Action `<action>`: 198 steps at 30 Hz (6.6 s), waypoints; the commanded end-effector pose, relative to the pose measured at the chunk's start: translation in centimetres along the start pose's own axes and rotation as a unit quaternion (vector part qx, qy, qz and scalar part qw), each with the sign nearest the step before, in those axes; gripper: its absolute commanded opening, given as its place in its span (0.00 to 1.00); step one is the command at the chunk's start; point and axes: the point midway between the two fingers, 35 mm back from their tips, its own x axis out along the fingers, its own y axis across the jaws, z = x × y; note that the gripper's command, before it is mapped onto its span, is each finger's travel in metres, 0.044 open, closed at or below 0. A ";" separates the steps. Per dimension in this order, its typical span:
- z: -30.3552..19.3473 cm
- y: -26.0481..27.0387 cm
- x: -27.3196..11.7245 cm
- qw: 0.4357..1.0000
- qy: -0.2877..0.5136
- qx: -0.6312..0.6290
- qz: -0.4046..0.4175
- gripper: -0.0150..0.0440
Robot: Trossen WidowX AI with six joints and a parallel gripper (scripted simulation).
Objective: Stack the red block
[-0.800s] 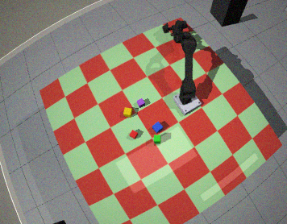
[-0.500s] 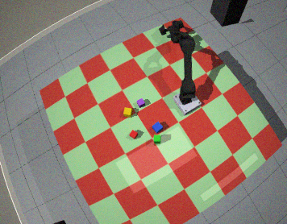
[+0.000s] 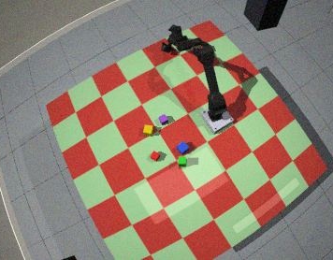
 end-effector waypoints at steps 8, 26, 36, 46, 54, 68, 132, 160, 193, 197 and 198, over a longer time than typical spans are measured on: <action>-11.1 -10.8 -2.2 0.952 0.062 -0.274 -0.121 1.00; -22.3 -29.7 -14.1 0.660 0.232 -0.670 -0.250 1.00; -24.5 -38.1 -24.1 0.402 0.339 -0.810 -0.259 1.00; -24.1 -44.1 -35.1 0.104 0.434 -0.866 -0.225 1.00; -22.0 -46.9 -44.0 -0.143 0.490 -0.843 -0.172 1.00; -16.2 -47.3 -56.8 -0.495 0.526 -0.689 -0.063 1.00; -10.2 -53.4 -52.9 -0.499 0.526 -0.686 -0.061 1.00; -11.2 -52.4 -53.6 -0.499 0.526 -0.686 -0.061 0.25; -17.0 -45.8 -58.0 -0.499 0.526 -0.685 -0.066 0.25; -17.0 -45.5 -58.5 -0.499 0.526 -0.686 -0.061 0.25; -16.6 -45.4 -58.9 -0.499 0.526 -0.686 -0.062 0.25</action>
